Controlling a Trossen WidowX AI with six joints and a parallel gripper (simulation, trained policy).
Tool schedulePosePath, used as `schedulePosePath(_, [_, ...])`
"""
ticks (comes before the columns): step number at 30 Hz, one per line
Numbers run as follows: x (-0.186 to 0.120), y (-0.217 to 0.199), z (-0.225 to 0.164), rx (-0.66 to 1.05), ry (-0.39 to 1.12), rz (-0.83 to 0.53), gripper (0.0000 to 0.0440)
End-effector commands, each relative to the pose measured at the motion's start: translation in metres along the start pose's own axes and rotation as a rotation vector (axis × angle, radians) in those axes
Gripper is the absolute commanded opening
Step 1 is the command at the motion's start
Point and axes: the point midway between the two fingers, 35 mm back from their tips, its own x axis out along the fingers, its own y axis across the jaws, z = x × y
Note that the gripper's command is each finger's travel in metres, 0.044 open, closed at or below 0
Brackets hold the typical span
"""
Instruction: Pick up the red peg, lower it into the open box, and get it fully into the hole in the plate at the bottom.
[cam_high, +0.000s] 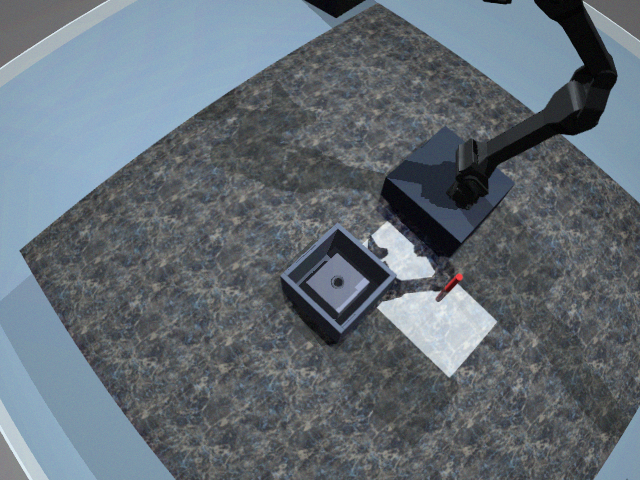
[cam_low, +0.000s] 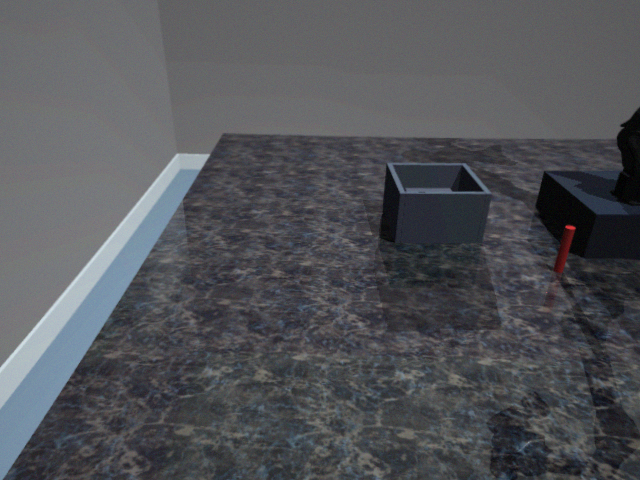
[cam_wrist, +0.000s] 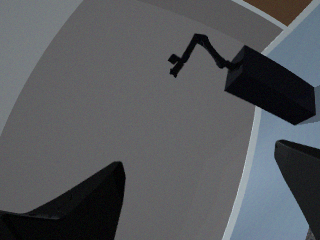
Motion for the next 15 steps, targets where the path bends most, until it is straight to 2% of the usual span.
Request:
schedulePosePath(1, [0.0, 0.0, -0.004, -0.011, 0.01, 0.004, 0.0419])
schedulePosePath(3, [0.001, 0.0, -0.017, -0.037, 0.04, 0.012, 0.044])
schedulePosePath(15, [-0.023, -0.015, -0.124, -0.264, 0.349, 0.088, 0.044])
